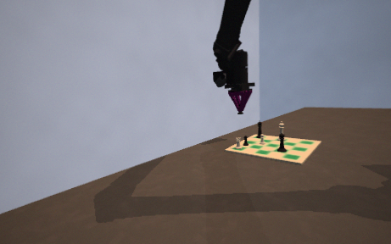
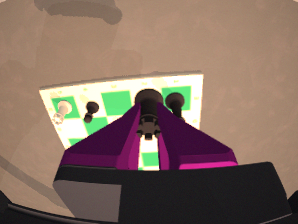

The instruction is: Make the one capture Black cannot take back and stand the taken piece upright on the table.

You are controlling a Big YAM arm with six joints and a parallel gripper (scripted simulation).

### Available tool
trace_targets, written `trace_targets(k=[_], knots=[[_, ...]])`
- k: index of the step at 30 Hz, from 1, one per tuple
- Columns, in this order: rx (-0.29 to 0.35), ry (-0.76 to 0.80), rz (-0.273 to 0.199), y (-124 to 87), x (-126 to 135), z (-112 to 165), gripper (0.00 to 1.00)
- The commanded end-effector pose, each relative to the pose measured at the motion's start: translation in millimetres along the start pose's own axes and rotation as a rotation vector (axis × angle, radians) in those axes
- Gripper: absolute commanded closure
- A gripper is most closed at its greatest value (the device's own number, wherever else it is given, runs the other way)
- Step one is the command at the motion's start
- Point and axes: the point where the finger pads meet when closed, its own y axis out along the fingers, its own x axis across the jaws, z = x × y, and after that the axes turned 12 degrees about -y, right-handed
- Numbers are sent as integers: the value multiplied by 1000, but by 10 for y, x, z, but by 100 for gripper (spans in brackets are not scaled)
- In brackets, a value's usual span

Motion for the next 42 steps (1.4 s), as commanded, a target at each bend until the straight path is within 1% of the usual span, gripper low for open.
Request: trace_targets(k=[1,3,5,8,9,12,15,19,23,25,35,39,42], knots=[[-16,-29,12,-153,213,-172,100],[-46,-28,25,-289,122,-227,100],[-52,-23,27,-310,87,-207,100],[-48,-27,25,-286,108,-212,100],[-38,-19,20,-222,75,-184,100],[-28,-22,16,-126,81,-163,100],[2,-4,-1,70,77,-41,100],[2,-4,-2,182,78,-40,100],[2,-3,-2,351,79,-38,100],[2,-3,-2,351,79,-38,100],[3,-3,-2,814,80,-30,100],[3,-3,-2,928,79,-28,100],[-5,1,0,906,49,-43,100]])
